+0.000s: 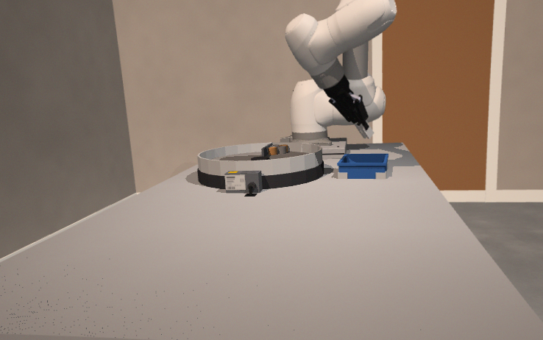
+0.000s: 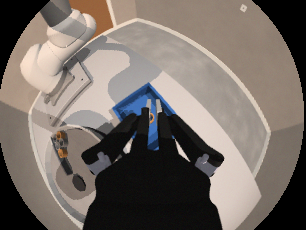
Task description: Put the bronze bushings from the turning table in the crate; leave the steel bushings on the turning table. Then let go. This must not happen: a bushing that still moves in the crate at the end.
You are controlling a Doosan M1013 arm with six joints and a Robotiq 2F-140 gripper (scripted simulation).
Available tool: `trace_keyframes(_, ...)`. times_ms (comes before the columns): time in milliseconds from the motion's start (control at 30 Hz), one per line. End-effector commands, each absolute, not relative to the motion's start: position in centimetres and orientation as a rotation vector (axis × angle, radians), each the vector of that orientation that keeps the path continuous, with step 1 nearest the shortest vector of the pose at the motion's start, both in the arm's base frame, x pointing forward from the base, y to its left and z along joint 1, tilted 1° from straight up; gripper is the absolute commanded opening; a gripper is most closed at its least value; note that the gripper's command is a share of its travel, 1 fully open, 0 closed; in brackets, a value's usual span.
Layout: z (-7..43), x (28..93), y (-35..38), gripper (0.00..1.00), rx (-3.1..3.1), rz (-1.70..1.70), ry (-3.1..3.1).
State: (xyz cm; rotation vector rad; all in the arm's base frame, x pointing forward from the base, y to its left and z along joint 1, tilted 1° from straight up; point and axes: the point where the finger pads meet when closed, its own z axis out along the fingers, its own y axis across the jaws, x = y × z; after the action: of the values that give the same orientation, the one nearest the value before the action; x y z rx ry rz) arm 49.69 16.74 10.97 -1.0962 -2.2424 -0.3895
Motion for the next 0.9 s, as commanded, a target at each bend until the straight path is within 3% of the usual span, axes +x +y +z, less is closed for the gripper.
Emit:
trace_keyframes(0, 11.0, 49.7, 16.7, 0.07, -1.096, -0.390, -2.242)
trace_keyframes(400, 11.0, 49.5, 16.4, 0.06, -1.096, -0.390, -2.242)
trace_keyframes(867, 11.0, 43.1, 4.1, 0.06, -1.096, -0.390, -2.241)
